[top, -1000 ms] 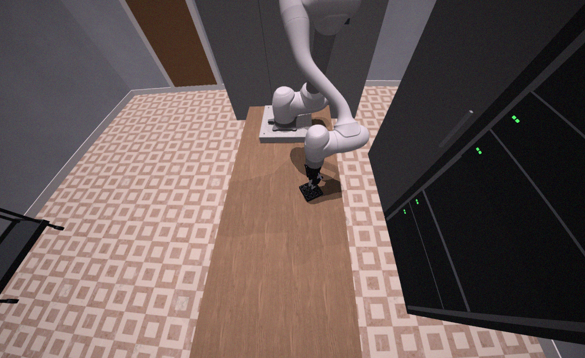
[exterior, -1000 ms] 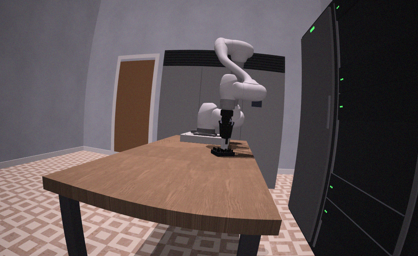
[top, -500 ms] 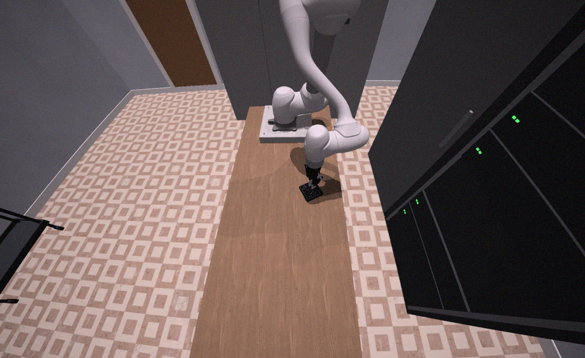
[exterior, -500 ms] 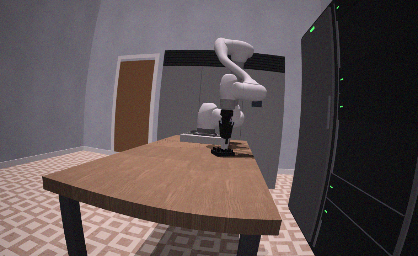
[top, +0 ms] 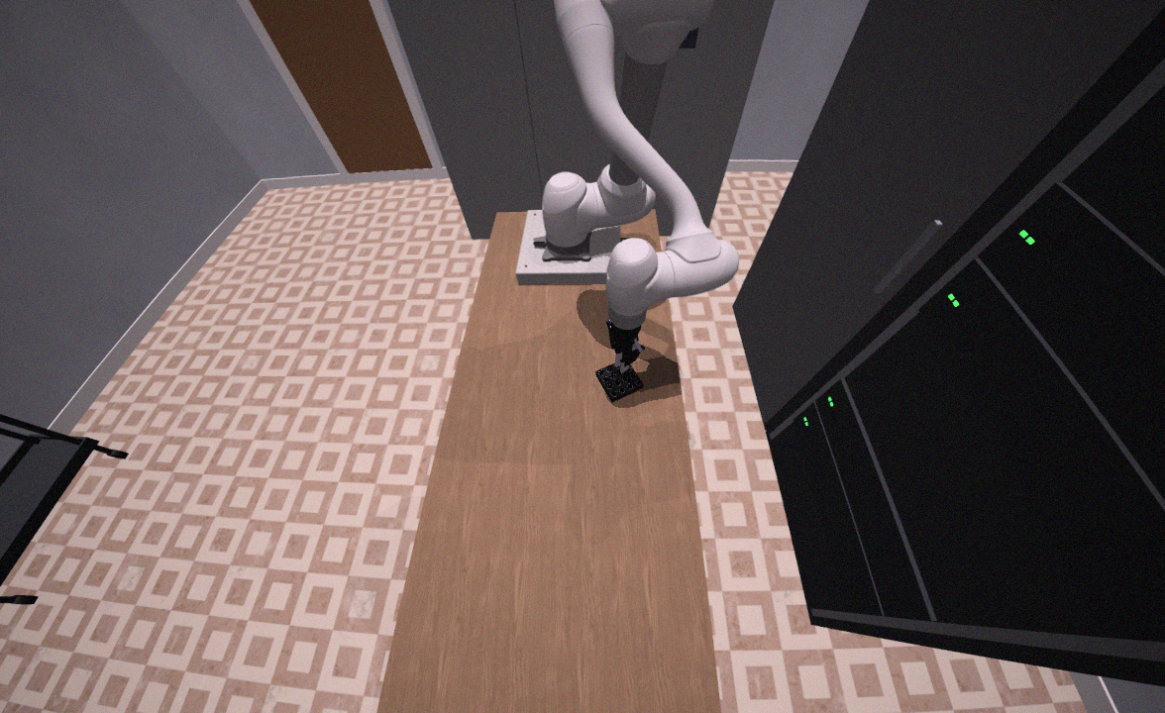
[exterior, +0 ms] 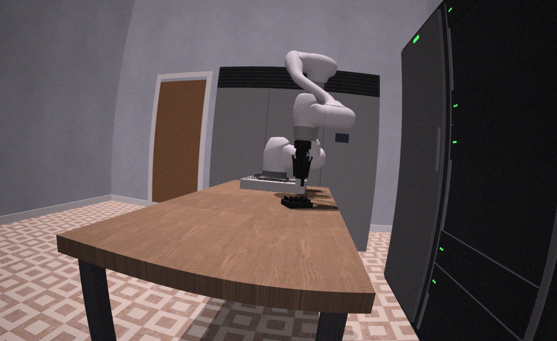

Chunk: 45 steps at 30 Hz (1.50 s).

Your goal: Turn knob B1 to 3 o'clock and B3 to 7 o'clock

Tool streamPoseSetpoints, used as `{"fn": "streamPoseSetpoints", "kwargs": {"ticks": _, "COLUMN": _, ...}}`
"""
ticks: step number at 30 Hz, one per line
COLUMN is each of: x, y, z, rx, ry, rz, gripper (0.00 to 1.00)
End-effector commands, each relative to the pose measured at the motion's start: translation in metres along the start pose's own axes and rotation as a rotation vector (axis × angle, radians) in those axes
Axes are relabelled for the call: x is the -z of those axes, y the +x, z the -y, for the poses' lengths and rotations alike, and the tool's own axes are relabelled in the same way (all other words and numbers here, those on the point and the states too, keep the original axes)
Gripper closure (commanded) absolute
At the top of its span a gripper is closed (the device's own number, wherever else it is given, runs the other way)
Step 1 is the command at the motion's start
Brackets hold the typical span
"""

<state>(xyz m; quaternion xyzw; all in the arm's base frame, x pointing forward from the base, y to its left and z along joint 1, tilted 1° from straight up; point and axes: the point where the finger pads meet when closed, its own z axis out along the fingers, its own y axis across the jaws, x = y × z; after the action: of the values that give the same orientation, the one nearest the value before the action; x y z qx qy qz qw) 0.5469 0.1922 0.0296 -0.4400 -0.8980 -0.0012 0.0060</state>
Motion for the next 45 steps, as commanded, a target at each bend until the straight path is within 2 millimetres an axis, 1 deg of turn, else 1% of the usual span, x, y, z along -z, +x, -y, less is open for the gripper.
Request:
{"fn": "streamPoseSetpoints", "kwargs": {"ticks": 1, "x": 0.007, "y": 0.000, "z": 0.000, "rx": 0.000, "ry": 0.000, "rz": 0.000, "gripper": 0.88}}
{"fn": "streamPoseSetpoints", "kwargs": {"ticks": 6, "x": 0.012, "y": 0.000, "z": 0.000, "rx": 0.000, "ry": 0.000, "rz": 0.000, "gripper": 0.88}}
{"fn": "streamPoseSetpoints", "kwargs": {"ticks": 19, "x": 0.013, "y": 0.000, "z": 0.000, "rx": 0.000, "ry": 0.000, "rz": 0.000, "gripper": 0.88}}
{"fn": "streamPoseSetpoints", "kwargs": {"ticks": 20, "x": 0.013, "y": 0.000, "z": 0.000, "rx": 0.000, "ry": 0.000, "rz": 0.000, "gripper": 0.00}}
{"fn": "streamPoseSetpoints", "kwargs": {"ticks": 25, "x": 0.014, "y": 0.000, "z": 0.000, "rx": 0.000, "ry": 0.000, "rz": 0.000, "gripper": 0.00}}
{"fn": "streamPoseSetpoints", "kwargs": {"ticks": 29, "x": 0.023, "y": 0.000, "z": 0.000, "rx": 0.000, "ry": 0.000, "rz": 0.000, "gripper": 0.00}}
{"fn": "streamPoseSetpoints", "kwargs": {"ticks": 33, "x": 0.042, "y": 0.000, "z": 0.000, "rx": 0.000, "ry": 0.000, "rz": 0.000, "gripper": 0.00}}
{"fn": "streamPoseSetpoints", "kwargs": {"ticks": 40, "x": 0.084, "y": 0.000, "z": 0.000, "rx": 0.000, "ry": 0.000, "rz": 0.000, "gripper": 0.00}}
{"fn": "streamPoseSetpoints", "kwargs": {"ticks": 42, "x": 0.084, "y": 0.000, "z": 0.000, "rx": 0.000, "ry": 0.000, "rz": 0.000, "gripper": 0.00}}
{"fn": "streamPoseSetpoints", "kwargs": {"ticks": 45, "x": 0.099, "y": 0.000, "z": 0.000, "rx": 0.000, "ry": 0.000, "rz": 0.000, "gripper": 0.00}}
